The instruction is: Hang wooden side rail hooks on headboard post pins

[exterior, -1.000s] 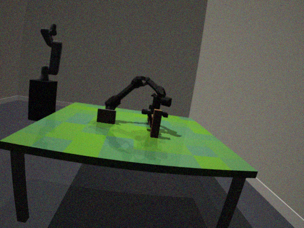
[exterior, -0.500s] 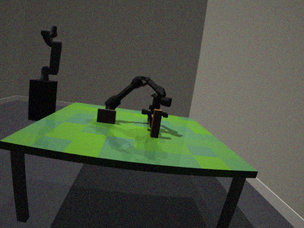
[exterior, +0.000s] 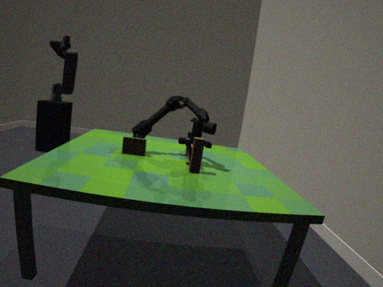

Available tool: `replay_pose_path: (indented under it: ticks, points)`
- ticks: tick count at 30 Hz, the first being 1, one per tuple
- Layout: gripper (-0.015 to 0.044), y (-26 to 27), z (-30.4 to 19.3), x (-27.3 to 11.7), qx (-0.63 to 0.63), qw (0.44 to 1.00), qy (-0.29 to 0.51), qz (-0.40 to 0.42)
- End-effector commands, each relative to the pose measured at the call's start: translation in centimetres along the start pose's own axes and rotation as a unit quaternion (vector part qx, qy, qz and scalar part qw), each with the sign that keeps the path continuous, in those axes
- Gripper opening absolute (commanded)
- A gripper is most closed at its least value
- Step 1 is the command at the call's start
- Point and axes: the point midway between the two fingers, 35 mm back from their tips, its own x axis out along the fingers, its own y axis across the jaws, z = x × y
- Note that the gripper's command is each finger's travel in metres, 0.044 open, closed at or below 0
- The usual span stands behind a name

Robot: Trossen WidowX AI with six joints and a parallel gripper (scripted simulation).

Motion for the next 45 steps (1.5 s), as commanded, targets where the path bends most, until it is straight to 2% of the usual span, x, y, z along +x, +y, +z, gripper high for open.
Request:
replay_pose_path:
  ticks: [1, 45]
  points:
    - [0.0, -0.25, -0.4, -0.7, 0.0, 1.0, 0.005, -0.008]
    - [0.0, -0.18, -0.84, -0.58, 0.0, 1.0, 0.005, -0.008]
